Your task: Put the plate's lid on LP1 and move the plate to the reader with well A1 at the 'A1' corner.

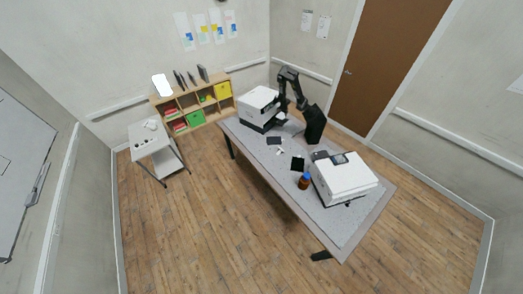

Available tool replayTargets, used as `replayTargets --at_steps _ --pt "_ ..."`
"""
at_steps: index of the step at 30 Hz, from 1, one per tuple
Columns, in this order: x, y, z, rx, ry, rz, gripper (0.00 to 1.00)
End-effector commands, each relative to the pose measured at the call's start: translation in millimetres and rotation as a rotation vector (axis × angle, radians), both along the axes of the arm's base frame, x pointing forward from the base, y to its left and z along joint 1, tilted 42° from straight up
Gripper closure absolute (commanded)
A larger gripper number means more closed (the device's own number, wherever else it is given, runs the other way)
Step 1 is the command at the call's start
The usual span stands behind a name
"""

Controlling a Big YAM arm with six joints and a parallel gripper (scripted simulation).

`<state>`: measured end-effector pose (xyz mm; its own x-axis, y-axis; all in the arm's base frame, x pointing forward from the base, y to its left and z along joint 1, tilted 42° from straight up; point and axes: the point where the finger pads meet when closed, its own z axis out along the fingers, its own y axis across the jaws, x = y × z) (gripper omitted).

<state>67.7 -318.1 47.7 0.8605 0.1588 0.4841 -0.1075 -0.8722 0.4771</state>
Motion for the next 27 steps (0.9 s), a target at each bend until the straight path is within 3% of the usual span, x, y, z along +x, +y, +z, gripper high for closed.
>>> replayTargets --at_steps 1,18,27 --pt "2.6 -3.9 -0.2 -0.006 -0.002 -0.005 0.14" --pt "1.2 -2.7 -4.7 -0.005 0.0 -0.007 0.14" --pt "-0.4 -18.5 -2.3 -0.018 -0.001 -0.027 0.14"
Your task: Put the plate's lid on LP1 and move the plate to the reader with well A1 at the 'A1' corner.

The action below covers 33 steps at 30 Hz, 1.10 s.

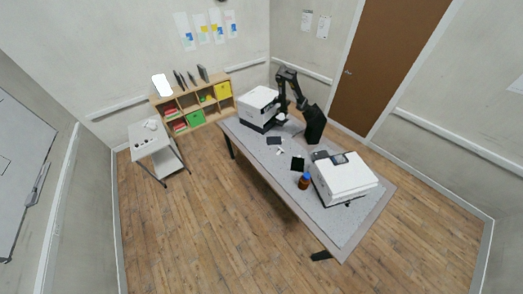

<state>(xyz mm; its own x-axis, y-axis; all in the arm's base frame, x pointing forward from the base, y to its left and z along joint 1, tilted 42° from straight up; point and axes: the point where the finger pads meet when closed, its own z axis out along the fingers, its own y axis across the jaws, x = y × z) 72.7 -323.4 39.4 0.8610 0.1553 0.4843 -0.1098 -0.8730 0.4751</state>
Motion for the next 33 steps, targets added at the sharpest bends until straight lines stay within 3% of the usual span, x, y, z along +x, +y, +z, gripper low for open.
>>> replayTargets --at_steps 1,8,19,33 --pt "-5.4 -13.2 6.1 -0.021 -0.001 -0.024 0.14" --pt "6.3 -10.8 6.1 -0.02 -0.003 0.003 0.14" --pt "6.1 -3.0 -6.2 0.001 -0.011 -0.006 0.14" --pt "14.5 -19.0 -8.5 -0.019 -0.007 -0.001 0.14"
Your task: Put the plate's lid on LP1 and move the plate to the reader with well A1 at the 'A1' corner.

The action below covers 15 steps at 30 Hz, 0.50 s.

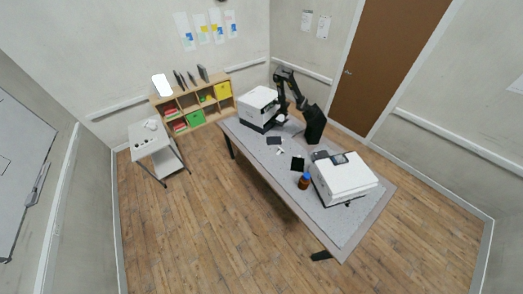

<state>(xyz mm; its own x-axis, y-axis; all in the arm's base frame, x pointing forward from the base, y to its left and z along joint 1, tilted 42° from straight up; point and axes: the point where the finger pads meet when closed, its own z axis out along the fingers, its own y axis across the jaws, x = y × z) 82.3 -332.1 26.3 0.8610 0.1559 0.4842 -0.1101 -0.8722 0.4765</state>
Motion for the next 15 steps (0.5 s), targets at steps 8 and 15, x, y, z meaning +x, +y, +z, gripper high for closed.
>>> replayTargets --at_steps 8,15 --pt "-3.1 0.4 -0.9 -0.004 0.005 -0.009 0.14" --pt "-3.6 -7.4 -1.4 -0.007 0.0 -0.021 0.14"
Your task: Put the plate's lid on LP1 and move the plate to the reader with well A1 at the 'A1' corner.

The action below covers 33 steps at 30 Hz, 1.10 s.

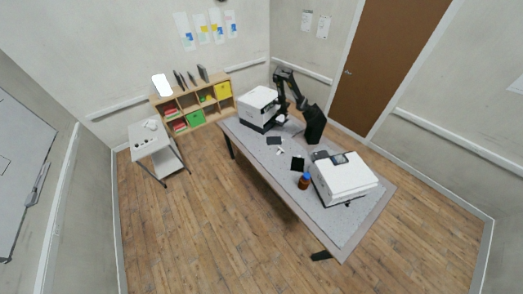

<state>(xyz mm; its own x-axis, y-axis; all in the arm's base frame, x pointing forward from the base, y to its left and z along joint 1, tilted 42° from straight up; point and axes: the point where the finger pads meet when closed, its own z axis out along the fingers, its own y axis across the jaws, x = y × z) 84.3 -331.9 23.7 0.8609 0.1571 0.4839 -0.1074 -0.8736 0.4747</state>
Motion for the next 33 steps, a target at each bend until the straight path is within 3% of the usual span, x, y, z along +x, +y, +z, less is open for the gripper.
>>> replayTargets --at_steps 1,13,16,24,33 --pt "-5.7 -8.1 0.5 -0.008 -0.003 -0.027 0.14" --pt "8.5 -8.1 -0.2 -0.011 -0.008 0.005 0.14" --pt "5.0 -6.0 -7.3 0.003 -0.005 -0.009 0.14" --pt "-1.8 -6.9 -2.5 -0.006 -0.002 -0.024 0.14" --pt "4.0 -5.0 -12.5 0.011 -0.004 -0.016 0.14"
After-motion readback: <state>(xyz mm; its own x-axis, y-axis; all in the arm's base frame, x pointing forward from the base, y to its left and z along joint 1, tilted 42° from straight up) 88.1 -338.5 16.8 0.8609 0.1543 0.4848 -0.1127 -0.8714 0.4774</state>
